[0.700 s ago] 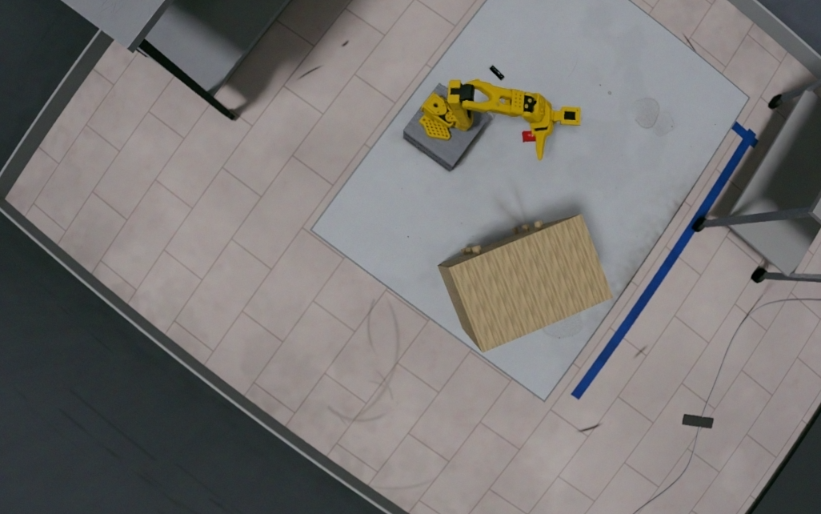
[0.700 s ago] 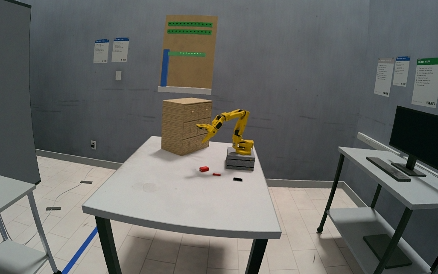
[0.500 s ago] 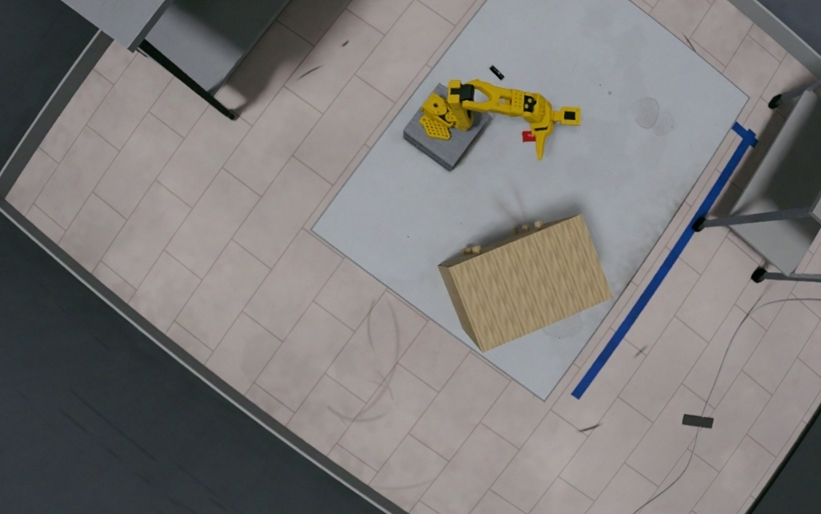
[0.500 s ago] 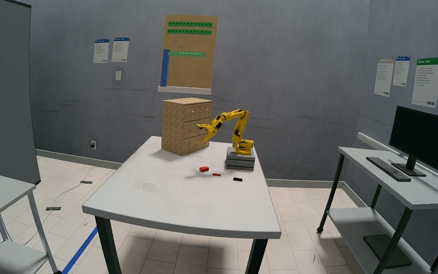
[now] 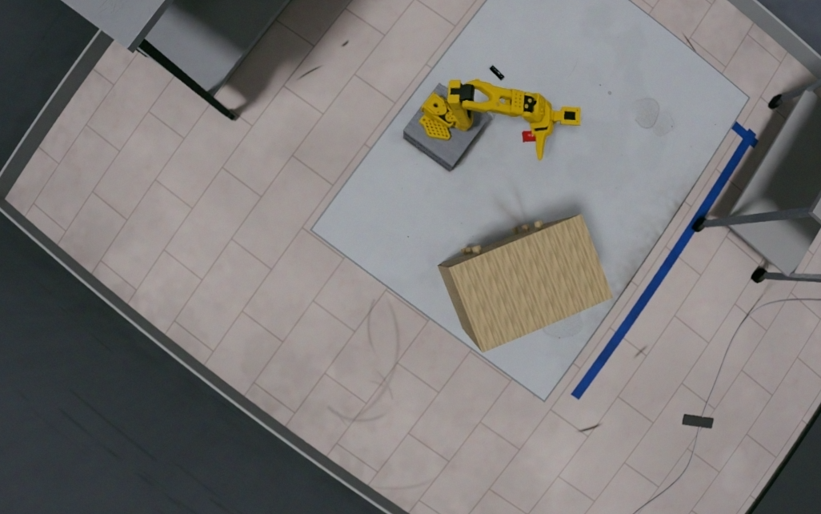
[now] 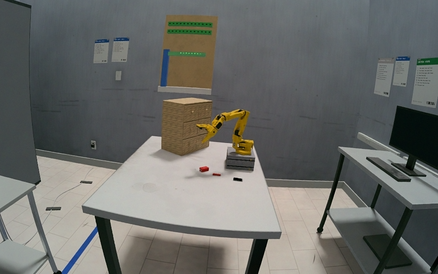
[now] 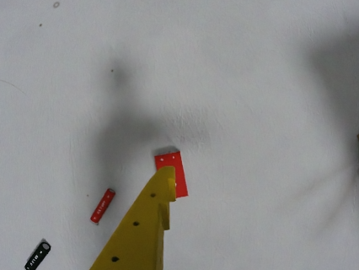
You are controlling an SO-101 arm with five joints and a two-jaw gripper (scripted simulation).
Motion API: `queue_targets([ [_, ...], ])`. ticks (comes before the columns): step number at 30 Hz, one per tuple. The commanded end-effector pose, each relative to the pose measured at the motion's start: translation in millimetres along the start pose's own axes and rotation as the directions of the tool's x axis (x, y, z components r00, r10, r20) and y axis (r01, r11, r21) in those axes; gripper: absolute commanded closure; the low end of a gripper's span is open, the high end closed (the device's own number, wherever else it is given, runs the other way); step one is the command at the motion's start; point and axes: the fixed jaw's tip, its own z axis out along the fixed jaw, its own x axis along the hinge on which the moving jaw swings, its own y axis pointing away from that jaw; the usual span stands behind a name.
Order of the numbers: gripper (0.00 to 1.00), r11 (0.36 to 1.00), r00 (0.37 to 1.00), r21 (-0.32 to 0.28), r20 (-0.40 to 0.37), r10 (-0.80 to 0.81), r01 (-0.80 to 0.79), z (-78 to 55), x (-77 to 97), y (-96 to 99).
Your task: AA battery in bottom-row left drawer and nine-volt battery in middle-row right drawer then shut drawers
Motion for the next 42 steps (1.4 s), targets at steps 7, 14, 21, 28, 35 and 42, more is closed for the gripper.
queue_targets([
  [7,0.00,1.000,1.000,-0.001,0.004,0.001,-0.001,-0.8,-0.6,0.1],
  [14,0.00,1.000,1.000,-0.001,0.004,0.001,-0.001,-0.8,-0.6,0.1],
  [21,0.00,1.000,1.000,-0.001,0.004,0.001,-0.001,-0.8,-0.6,0.1],
  [28,0.00,1.000,1.000,-0.001,0.004,0.001,-0.001,-0.8,-0.6,0.1],
  [35,0.50,0.992,0.995,0.082,-0.012,0.100,-0.098,-9.6,10.6,-31.5],
  [42,0.50,0.953,0.971,0.194,-0.021,0.240,-0.232,-24.5,32.0,-69.1],
])
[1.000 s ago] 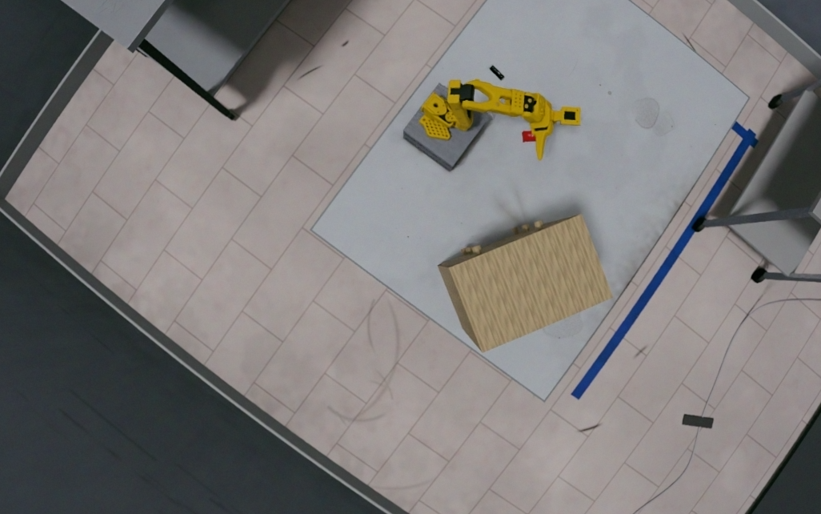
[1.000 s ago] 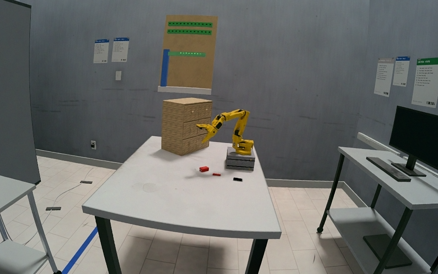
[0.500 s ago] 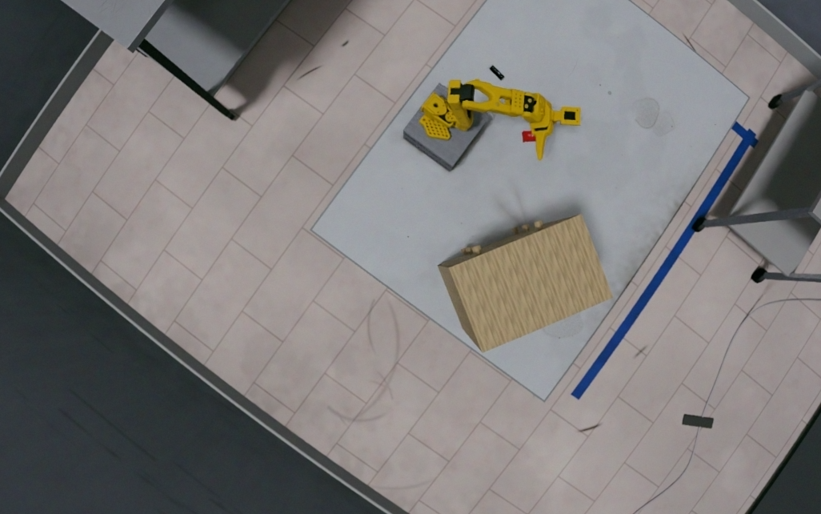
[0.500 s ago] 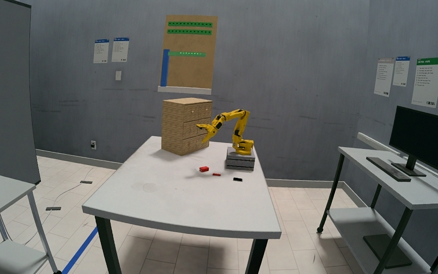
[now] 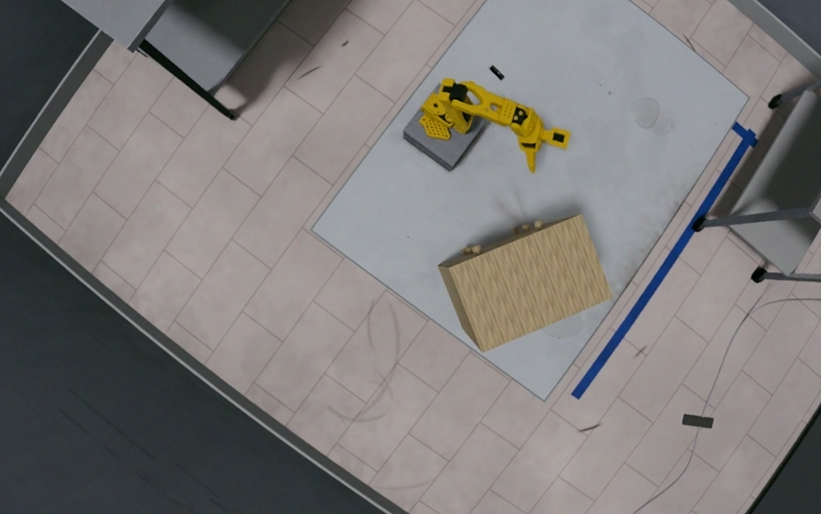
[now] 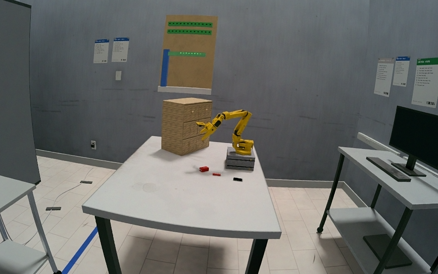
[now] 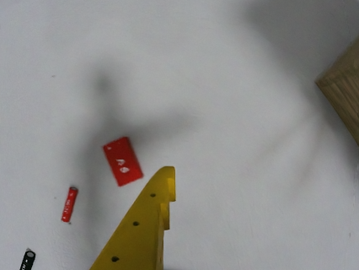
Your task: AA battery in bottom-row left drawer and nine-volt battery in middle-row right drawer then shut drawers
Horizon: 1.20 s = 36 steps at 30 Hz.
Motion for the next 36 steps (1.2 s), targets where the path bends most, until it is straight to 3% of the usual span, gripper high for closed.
queue_targets([
  [1,0.50,0.994,0.997,0.068,-0.015,0.082,-0.081,-8.1,11.1,-24.8],
  [10,0.50,0.960,0.974,0.177,-0.026,0.226,-0.218,-19.3,32.6,-59.4],
  [20,0.50,0.858,0.904,0.322,-0.014,0.428,-0.401,-36.9,70.4,-95.8],
  [22,0.50,0.858,0.904,0.322,-0.014,0.428,-0.401,-36.9,70.4,-95.8],
  [36,0.50,0.624,0.736,0.489,0.055,0.675,-0.609,-59.5,129.0,-122.1],
])
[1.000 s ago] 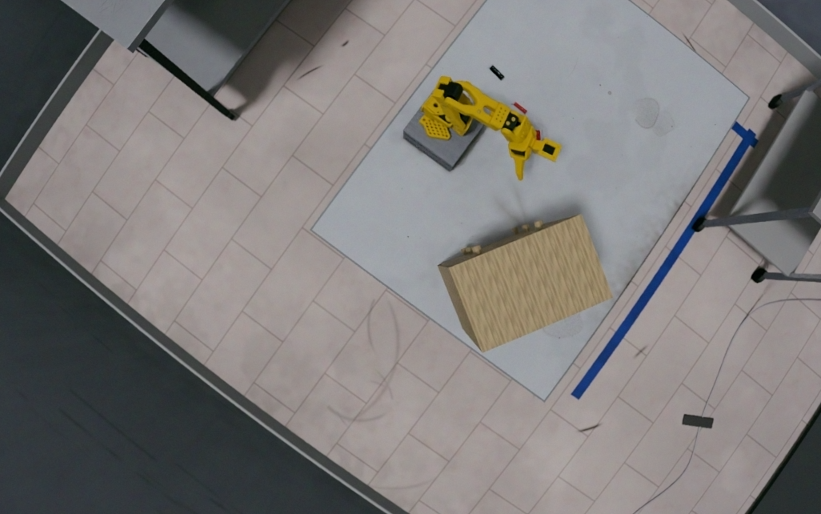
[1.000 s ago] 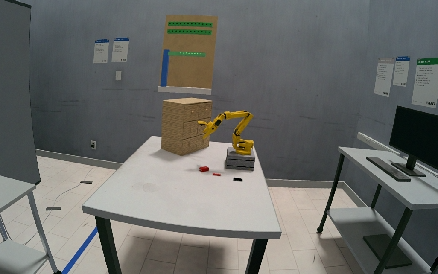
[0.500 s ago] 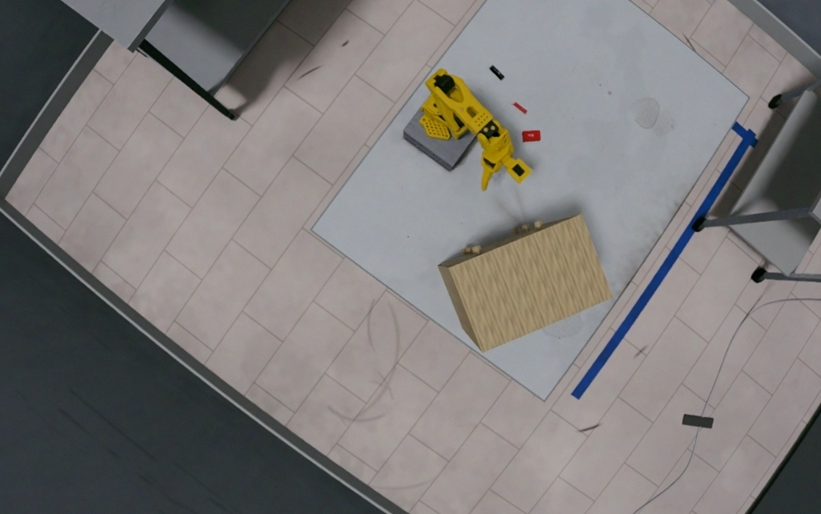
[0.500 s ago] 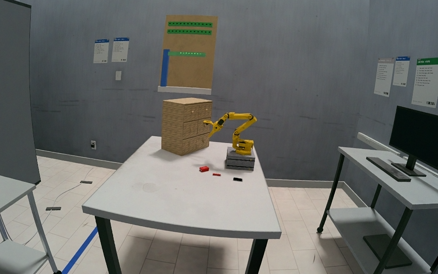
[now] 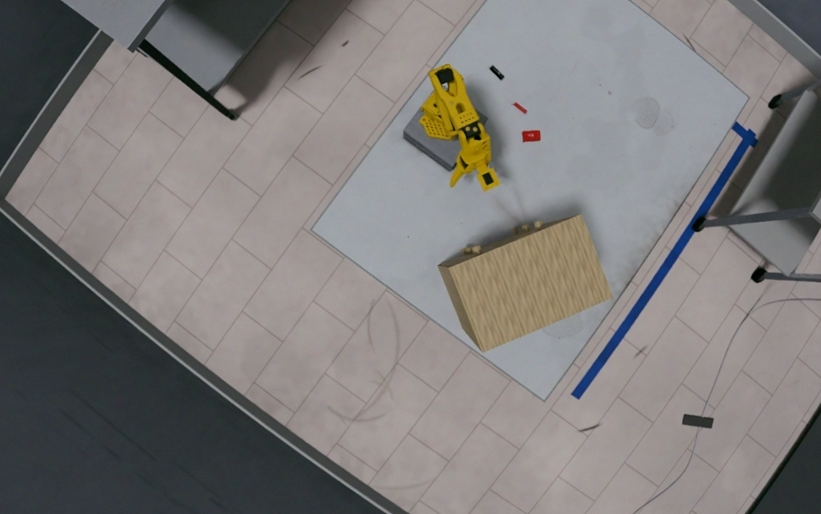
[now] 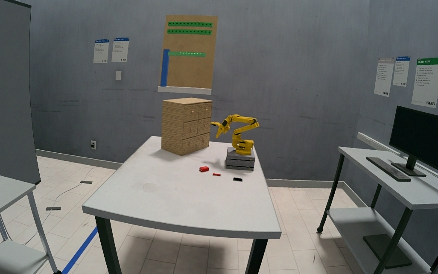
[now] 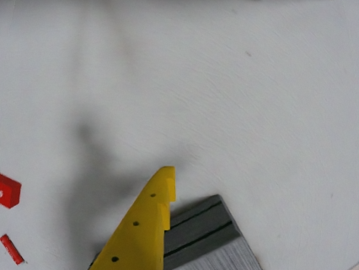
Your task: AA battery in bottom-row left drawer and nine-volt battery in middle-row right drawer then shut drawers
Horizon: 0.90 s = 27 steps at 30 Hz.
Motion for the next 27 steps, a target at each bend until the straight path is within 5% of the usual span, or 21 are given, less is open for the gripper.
queue_targets([
  [1,0.50,0.996,0.998,0.055,-0.015,0.069,-0.068,-0.1,11.3,-16.4],
  [20,0.50,0.996,0.998,0.055,-0.015,0.069,-0.068,-0.1,11.3,-16.4],
  [27,0.52,0.998,0.998,0.039,0.052,0.040,-0.042,10.3,-4.0,-12.5],
])
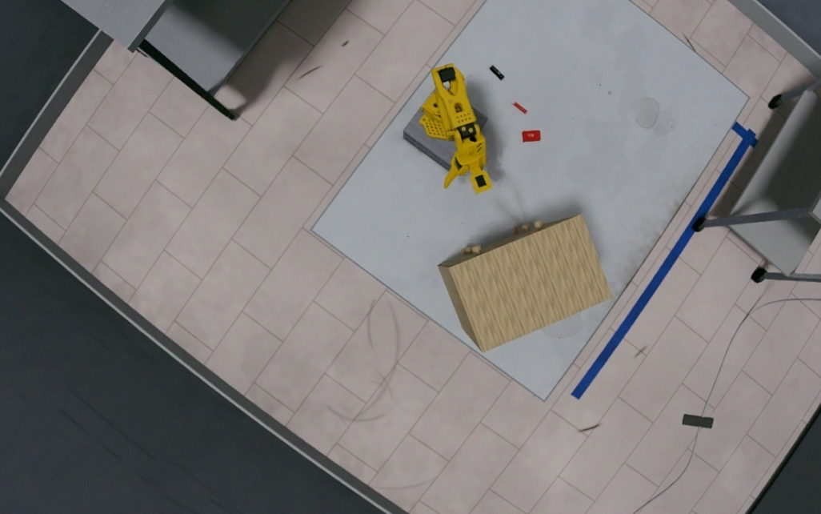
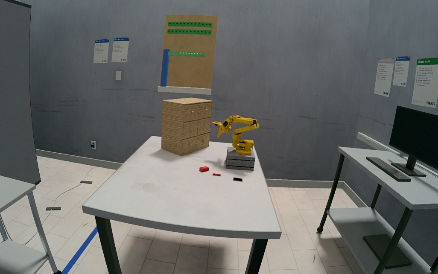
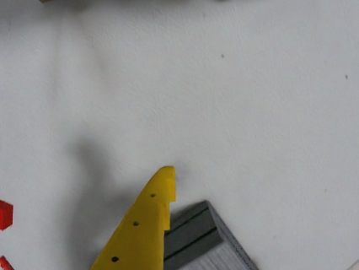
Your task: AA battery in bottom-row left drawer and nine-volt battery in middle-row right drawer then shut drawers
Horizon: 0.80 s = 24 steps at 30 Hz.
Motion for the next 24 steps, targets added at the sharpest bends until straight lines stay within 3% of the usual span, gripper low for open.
queue_targets([
  [1,0.52,1.000,1.000,-0.013,0.016,-0.025,0.025,9.1,-3.5,4.1],
  [24,0.58,0.993,0.972,-0.068,0.222,-0.081,0.099,36.9,-35.4,27.3],
])
